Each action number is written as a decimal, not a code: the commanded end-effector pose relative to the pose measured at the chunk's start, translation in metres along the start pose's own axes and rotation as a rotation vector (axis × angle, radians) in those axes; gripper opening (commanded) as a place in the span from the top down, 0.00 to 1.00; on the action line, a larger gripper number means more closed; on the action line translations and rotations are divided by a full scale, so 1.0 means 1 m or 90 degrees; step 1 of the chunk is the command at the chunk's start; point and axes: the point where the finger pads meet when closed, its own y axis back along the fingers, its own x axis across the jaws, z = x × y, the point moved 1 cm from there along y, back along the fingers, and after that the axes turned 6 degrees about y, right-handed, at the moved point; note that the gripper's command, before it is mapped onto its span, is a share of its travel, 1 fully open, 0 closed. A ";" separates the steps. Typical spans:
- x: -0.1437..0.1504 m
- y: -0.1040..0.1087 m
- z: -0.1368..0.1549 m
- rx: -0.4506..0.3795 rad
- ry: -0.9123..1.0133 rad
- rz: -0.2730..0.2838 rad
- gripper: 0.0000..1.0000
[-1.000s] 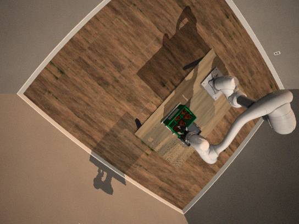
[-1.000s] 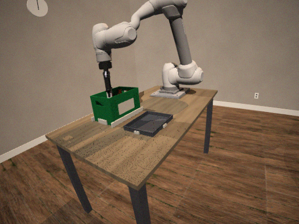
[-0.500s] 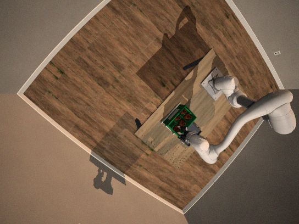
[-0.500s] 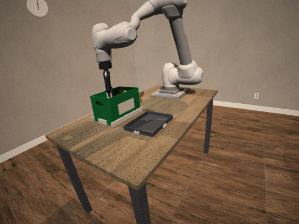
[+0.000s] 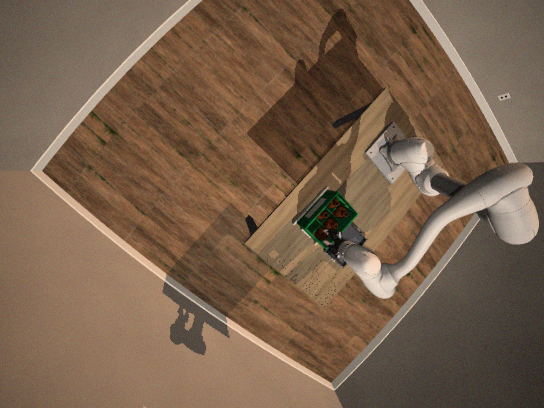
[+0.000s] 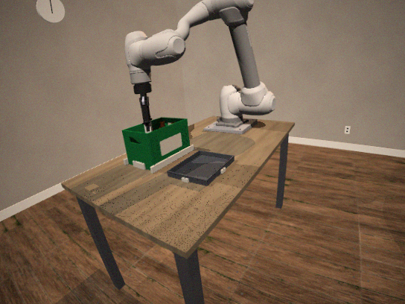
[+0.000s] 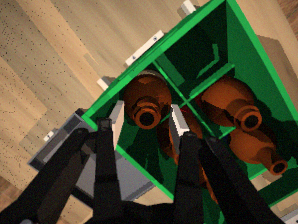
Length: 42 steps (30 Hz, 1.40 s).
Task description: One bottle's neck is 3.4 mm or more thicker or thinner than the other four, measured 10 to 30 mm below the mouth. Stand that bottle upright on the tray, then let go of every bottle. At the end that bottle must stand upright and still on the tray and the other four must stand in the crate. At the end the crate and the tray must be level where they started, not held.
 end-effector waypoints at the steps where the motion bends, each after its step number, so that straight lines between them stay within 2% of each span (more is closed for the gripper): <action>1: 0.000 0.003 0.000 0.000 0.000 0.000 0.62; 9: 0.000 0.014 0.000 0.000 0.000 0.000 0.62; 24: 0.000 0.064 0.000 0.000 0.000 0.000 0.62; 34: 0.000 0.081 0.000 0.000 0.000 0.000 0.62; 42: 0.000 0.084 0.000 0.000 0.000 0.000 0.62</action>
